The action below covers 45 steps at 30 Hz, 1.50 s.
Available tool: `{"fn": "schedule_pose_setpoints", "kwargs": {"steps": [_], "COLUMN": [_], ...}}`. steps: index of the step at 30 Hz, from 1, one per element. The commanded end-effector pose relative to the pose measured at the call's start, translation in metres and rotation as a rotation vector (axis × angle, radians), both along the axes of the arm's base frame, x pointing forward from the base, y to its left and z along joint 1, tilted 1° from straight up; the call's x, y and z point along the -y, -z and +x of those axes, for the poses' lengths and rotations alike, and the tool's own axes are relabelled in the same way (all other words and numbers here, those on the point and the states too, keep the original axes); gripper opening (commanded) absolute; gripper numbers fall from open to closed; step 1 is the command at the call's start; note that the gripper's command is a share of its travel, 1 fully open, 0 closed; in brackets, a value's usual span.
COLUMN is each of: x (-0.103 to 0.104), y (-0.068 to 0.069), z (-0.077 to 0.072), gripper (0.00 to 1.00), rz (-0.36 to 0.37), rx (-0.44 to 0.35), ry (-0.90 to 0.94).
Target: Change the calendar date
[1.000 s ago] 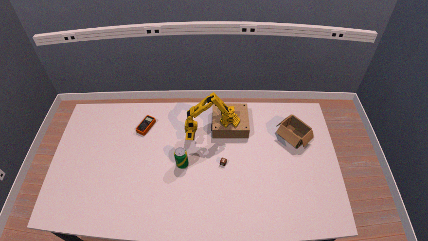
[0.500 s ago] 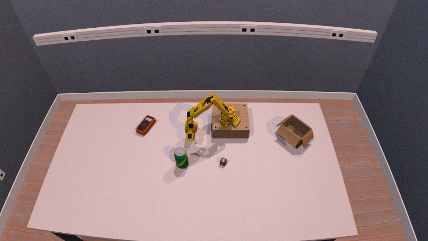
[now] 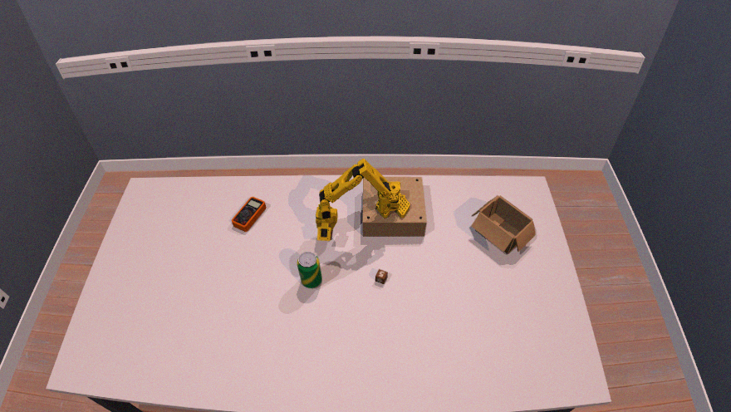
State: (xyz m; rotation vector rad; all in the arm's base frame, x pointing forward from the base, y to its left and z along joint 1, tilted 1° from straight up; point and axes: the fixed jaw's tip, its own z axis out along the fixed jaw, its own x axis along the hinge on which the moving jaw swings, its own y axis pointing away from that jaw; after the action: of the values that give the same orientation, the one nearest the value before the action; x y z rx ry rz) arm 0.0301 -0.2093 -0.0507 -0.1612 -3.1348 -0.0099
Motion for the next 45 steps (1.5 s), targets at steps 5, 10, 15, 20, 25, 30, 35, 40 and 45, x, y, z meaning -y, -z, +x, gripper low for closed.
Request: {"fn": "schedule_pose_setpoints", "kwargs": {"steps": [5,10,15,20,25,30,35,40,45], "x": [-0.0031,-0.0031,-0.0031,-0.0031,-0.0031,-0.0031,-0.0031,-0.0030,-0.0022], "y": [0.0027,0.0027,0.0027,0.0027,0.0027,0.0027,0.0027,0.0026,-0.0024], "z": [-0.0021,-0.0021,-0.0021,-0.0021,-0.0021,-0.0021,-0.0021,-0.0021,-0.0020], "gripper": [0.17,0.18,0.22,0.26,0.31,0.35,0.36,0.36,0.36], "rz": [0.013,0.013,0.013,0.013,0.013,0.013,0.013,0.013,0.013], "rx": [0.000,0.000,0.000,0.000,0.000,0.000,0.000,0.000,0.000], "ry": [0.001,0.001,0.001,0.001,0.001,0.001,0.001,0.001,0.001]}}
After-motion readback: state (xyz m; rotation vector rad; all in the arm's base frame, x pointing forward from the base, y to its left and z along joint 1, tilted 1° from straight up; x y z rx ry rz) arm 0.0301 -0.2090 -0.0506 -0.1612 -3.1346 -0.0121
